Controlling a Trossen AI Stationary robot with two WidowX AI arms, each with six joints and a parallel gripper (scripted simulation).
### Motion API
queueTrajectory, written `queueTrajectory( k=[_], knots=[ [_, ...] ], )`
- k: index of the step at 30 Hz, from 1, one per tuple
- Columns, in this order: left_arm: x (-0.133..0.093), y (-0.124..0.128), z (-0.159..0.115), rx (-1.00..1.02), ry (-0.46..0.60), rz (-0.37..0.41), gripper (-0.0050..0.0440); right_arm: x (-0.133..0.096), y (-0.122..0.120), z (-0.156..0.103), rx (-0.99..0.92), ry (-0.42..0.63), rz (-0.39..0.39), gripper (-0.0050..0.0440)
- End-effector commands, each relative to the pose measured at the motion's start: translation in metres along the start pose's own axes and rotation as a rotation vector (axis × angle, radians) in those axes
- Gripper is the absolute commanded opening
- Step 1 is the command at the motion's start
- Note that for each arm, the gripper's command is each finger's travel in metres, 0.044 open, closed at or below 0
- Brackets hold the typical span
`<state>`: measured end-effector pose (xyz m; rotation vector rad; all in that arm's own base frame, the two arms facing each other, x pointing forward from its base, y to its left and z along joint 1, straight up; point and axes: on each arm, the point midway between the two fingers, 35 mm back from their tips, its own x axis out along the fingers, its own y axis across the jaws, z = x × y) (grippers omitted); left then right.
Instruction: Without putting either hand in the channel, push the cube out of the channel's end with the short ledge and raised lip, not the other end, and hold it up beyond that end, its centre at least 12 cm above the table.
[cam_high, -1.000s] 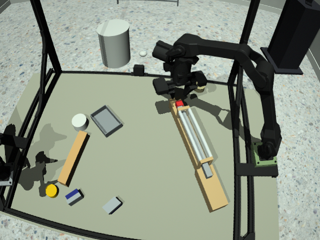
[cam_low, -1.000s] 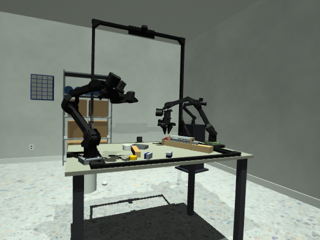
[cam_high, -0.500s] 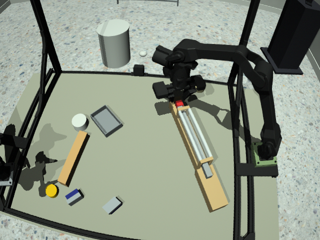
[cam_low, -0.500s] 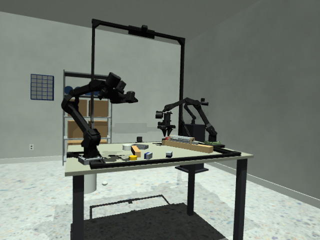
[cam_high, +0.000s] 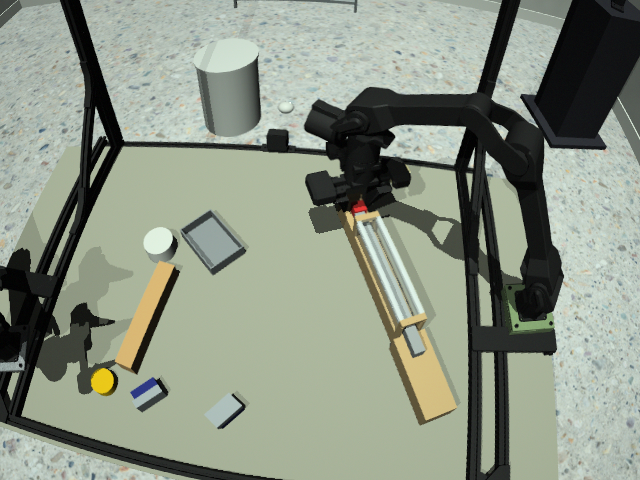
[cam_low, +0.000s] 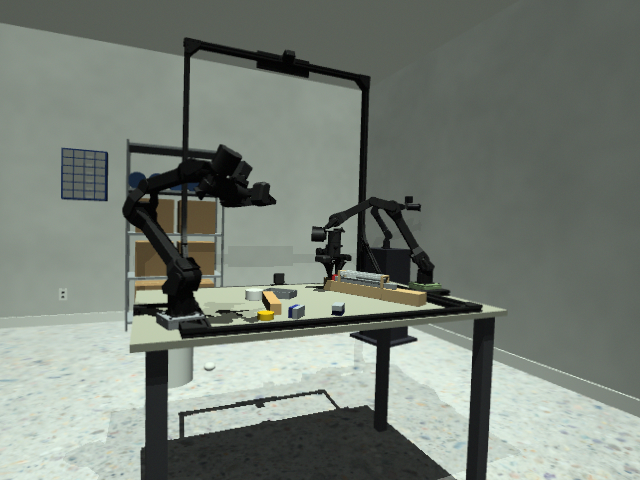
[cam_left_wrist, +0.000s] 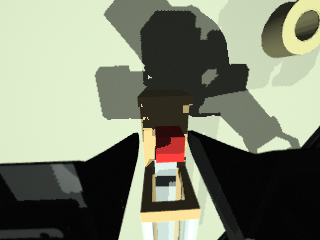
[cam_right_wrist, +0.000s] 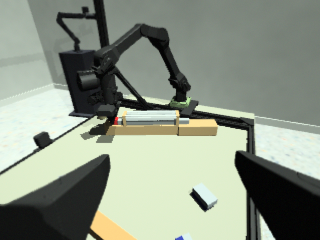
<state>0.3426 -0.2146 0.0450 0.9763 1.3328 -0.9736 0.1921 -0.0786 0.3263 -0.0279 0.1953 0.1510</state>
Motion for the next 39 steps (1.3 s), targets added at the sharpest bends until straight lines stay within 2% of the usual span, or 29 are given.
queueTrajectory(
  k=[1, 3, 5, 18, 24, 29, 35, 39],
  knots=[
    [0.004, -0.002, -0.002, -0.002, 0.005, -0.006, 0.022, 0.0, 0.0, 0.0, -0.006, 0.001, -0.004, 0.04],
    [0.004, -0.002, -0.002, -0.002, 0.005, -0.006, 0.022, 0.0, 0.0, 0.0, -0.006, 0.001, -0.004, 0.04],
    [0.001, 0.0, 0.0, 0.0, 0.001, 0.0, 0.0172, 0.0, 0.0, 0.0, -0.006, 0.001, -0.004, 0.04],
    [0.001, 0.0, 0.0, 0.0, 0.001, 0.0, 0.0085, 0.0, 0.0, 0.0, -0.006, 0.001, -0.004, 0.04],
    [0.001, 0.0, 0.0, 0.0, 0.001, 0.0, 0.006, 0.0, 0.0, 0.0, -0.006, 0.001, -0.004, 0.04],
    [0.0, 0.0, 0.0, 0.0, 0.001, 0.0, 0.006, 0.0, 0.0, 0.0, -0.006, 0.001, -0.004, 0.04],
    [-0.034, 0.0, -0.001, -0.002, 0.005, -0.006, 0.006, 0.0, 0.0, 0.0, -0.006, 0.001, -0.004, 0.04],
    [-0.036, 0.0, -0.001, -0.002, 0.005, -0.006, 0.006, 0.0, 0.0, 0.0, -0.006, 0.001, -0.004, 0.04]
  ],
)
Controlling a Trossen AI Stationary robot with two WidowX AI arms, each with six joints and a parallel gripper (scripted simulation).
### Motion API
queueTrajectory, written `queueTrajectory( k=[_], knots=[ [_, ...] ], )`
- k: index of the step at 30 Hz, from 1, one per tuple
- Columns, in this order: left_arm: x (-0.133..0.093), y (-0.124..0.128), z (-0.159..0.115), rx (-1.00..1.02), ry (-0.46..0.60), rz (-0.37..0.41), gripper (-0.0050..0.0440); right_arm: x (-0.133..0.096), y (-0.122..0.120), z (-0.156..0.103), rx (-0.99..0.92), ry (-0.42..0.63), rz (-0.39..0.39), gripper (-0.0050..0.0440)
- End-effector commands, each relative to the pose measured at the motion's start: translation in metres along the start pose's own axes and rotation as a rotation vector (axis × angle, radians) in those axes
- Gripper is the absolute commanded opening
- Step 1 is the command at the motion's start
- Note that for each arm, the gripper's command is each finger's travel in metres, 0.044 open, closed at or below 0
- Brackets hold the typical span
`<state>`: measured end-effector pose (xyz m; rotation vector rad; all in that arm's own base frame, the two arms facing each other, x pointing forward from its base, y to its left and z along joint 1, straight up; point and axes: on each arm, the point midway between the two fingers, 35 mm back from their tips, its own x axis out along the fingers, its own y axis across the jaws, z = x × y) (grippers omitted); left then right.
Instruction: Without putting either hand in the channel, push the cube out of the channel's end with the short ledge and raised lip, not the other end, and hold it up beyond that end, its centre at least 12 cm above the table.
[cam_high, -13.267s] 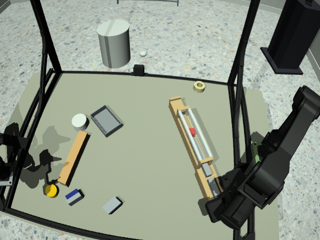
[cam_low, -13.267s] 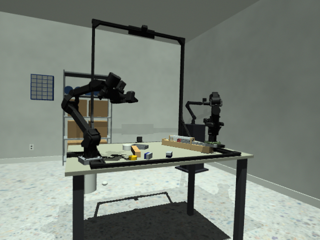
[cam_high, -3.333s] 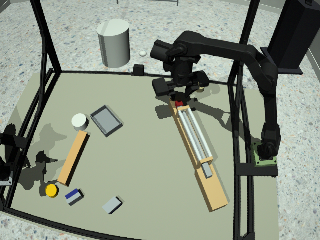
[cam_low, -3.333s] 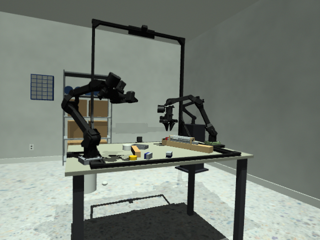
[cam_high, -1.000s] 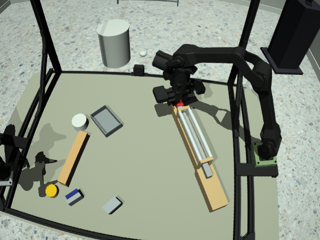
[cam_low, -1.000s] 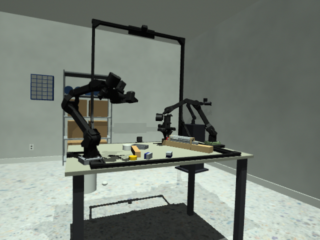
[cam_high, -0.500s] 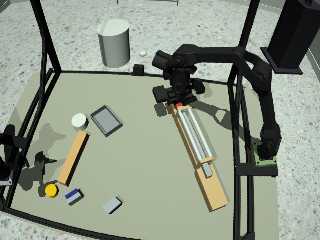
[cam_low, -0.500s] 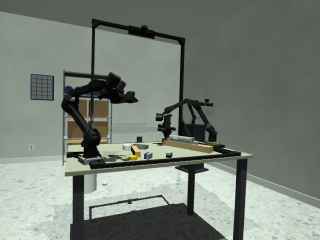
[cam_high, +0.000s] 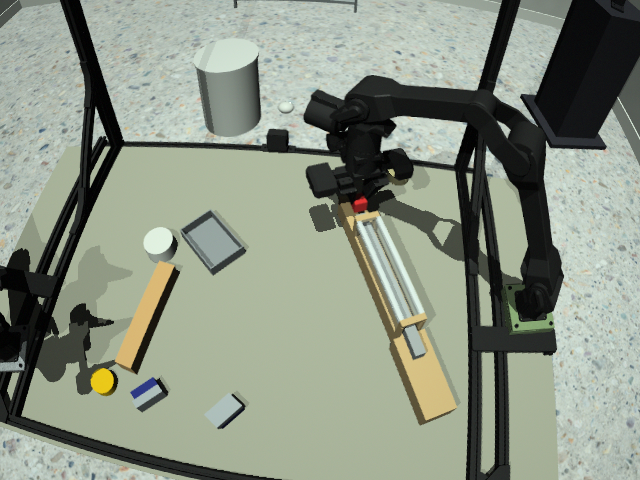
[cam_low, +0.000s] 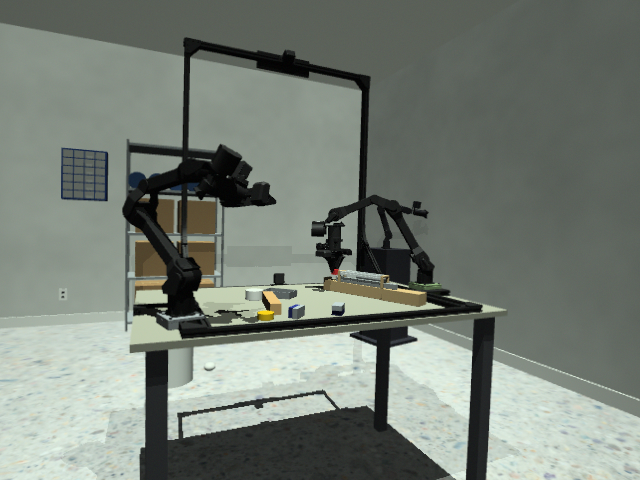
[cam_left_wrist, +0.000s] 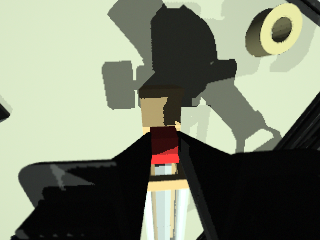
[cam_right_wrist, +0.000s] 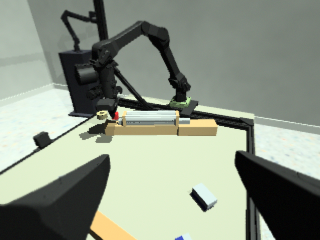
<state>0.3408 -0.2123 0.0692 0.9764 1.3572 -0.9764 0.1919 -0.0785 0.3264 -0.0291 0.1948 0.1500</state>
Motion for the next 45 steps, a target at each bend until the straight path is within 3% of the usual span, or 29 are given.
queueTrajectory(
  k=[1, 6, 13, 18, 22, 28, 45],
  knots=[
    [-0.011, 0.001, 0.001, 0.001, -0.012, 0.009, 0.006, 0.0, 0.0, 0.0, -0.005, 0.001, -0.003, 0.04],
    [-0.011, -0.002, 0.001, 0.001, -0.012, 0.009, 0.006, 0.0, 0.0, 0.0, -0.005, 0.001, -0.003, 0.04],
    [-0.004, -0.038, 0.0, 0.001, -0.012, 0.009, 0.006, 0.0, 0.0, 0.0, -0.005, 0.001, -0.003, 0.04],
    [-0.001, -0.05, -0.002, 0.001, -0.012, 0.009, 0.006, 0.0, 0.0, 0.0, -0.005, 0.001, -0.003, 0.04],
    [-0.005, -0.05, -0.002, 0.001, -0.012, 0.009, 0.006, 0.0, 0.0, 0.0, -0.005, 0.001, -0.003, 0.04],
    [-0.039, -0.045, -0.003, 0.001, -0.012, 0.009, 0.006, 0.0, 0.0, 0.0, -0.005, 0.001, -0.003, 0.04],
    [-0.04, -0.045, -0.003, 0.001, -0.012, 0.009, 0.006, 0.0, 0.0, 0.0, -0.005, 0.001, -0.003, 0.04]
  ],
)
